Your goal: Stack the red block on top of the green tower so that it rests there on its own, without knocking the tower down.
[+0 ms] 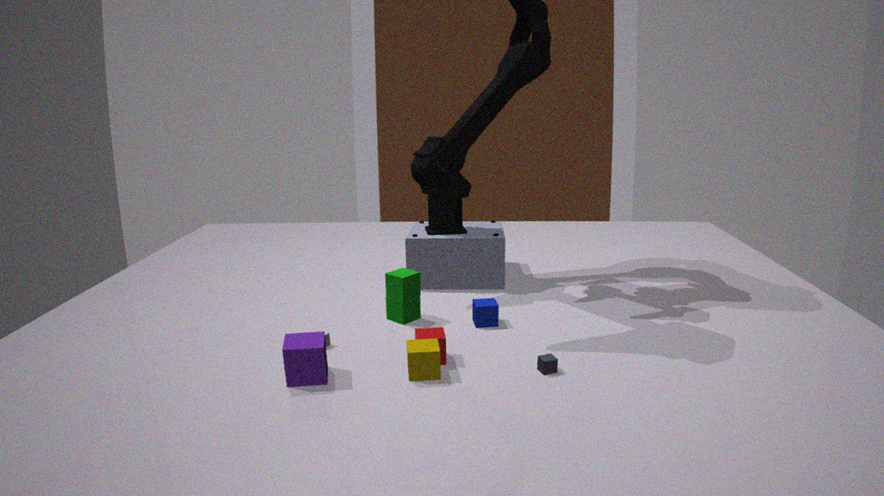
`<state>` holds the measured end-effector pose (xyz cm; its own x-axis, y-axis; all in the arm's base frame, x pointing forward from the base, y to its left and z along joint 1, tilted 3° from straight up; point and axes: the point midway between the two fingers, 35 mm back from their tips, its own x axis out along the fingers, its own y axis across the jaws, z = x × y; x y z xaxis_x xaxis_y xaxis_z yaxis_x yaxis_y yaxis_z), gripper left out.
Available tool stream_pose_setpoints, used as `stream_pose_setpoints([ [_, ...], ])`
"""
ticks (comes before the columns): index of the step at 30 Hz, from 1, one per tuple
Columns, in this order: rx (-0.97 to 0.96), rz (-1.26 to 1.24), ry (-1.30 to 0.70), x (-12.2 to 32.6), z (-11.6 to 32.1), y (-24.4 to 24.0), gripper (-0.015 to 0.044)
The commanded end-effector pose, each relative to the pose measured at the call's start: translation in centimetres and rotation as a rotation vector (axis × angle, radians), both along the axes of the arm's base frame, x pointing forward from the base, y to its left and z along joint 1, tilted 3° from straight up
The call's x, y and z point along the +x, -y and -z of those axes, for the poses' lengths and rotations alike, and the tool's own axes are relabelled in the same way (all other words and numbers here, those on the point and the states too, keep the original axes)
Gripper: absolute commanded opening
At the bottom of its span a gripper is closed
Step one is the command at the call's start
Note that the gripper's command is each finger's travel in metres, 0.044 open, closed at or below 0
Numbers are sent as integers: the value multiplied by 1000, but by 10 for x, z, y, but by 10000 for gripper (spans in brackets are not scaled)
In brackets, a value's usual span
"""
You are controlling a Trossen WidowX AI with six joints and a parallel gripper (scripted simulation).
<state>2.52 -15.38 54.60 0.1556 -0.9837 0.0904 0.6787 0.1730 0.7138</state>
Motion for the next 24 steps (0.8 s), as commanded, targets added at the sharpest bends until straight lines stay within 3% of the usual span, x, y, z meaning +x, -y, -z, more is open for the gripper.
stream_pose_setpoints([
  [1, 85, -82, -99, 26, 24, 28, 440],
  [14, 308, -470, -484, 152, 124, 83, 440],
  [24, 477, -805, -893, 250, 245, 68, 440],
])
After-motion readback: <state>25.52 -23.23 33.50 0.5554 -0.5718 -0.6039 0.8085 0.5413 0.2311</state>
